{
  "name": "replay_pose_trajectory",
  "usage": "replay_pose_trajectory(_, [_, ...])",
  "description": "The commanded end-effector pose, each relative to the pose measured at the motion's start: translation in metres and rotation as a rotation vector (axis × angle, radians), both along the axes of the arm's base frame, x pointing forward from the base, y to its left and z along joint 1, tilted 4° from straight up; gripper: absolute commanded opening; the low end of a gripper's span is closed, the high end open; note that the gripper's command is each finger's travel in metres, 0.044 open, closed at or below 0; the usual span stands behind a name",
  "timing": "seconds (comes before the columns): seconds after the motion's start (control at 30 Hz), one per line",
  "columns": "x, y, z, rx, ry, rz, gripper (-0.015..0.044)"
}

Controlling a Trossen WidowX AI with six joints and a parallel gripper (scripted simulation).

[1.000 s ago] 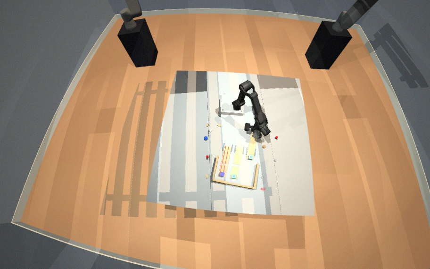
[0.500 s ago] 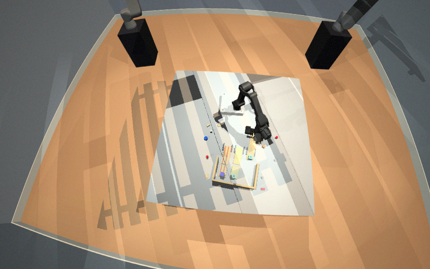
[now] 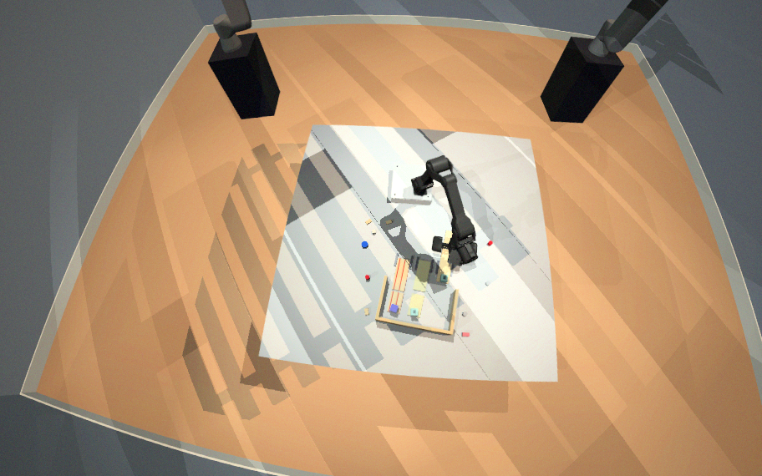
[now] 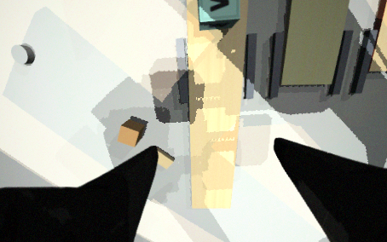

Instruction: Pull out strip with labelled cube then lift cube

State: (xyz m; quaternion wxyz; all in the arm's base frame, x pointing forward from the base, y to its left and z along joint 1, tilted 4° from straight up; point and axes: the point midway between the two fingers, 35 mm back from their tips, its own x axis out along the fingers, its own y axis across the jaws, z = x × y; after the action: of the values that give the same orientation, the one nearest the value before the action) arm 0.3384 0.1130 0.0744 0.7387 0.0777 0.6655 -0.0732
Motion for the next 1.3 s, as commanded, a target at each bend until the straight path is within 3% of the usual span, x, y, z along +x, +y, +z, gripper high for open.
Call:
replay_pose_trajectory(0.0, [0.014, -0.004, 0.001, 0.000, 0.010, 0.005, 0.0440])
replay_pose_trajectory(0.7, [0.100, -0.032, 0.013, -0.003, 0.002, 0.005, 0.0440])
replay_pose_trajectory(0.93, [0.101, -0.032, 0.004, -0.003, 0.002, 0.005, 0.0256])
replay_pose_trajectory(1.27, [0.104, -0.032, -0.012, -0.003, 0.002, 0.005, 0.0250])
